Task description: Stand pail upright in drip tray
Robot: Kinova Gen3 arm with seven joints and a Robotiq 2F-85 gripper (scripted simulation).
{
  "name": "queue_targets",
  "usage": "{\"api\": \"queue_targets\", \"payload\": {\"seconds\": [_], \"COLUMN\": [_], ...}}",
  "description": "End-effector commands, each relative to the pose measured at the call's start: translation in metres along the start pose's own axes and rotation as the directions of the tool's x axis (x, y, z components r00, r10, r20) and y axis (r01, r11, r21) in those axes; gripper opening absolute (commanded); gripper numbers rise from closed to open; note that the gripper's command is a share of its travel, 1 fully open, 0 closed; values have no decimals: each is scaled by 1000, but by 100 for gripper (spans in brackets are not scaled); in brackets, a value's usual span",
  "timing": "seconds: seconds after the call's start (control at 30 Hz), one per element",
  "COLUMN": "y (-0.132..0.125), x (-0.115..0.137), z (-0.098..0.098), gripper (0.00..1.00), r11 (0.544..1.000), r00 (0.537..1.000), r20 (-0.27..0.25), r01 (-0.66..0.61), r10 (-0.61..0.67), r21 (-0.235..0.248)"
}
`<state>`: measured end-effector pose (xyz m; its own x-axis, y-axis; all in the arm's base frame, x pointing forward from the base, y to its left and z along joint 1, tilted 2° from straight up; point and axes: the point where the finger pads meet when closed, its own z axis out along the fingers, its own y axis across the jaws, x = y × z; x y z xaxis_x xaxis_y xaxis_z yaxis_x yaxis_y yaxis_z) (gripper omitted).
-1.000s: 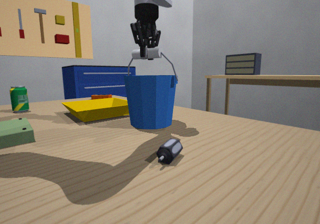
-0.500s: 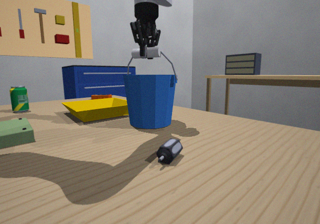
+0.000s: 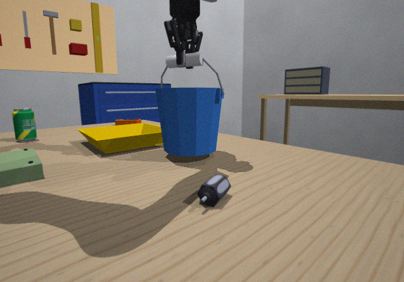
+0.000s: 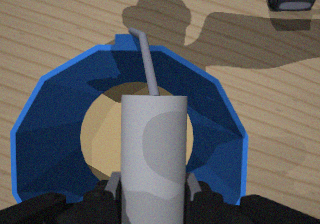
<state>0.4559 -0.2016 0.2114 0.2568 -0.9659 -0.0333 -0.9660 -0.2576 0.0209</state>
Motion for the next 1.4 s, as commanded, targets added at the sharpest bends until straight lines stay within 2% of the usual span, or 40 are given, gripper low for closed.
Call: {"api": "queue_targets", "payload": {"seconds": [0.0, 0.87, 1.37], "y": [-1, -1, -1], "x": [1, 0, 0], "z": [-7, -50, -66], "gripper": [10, 10, 10], "r11": [1000, 1000, 1000], "r00": [1000, 1000, 1000], "r20": [-4, -4, -4], "r01": [-1, -1, -1], "r10": [1, 1, 1], "r21": [5, 5, 5]}}
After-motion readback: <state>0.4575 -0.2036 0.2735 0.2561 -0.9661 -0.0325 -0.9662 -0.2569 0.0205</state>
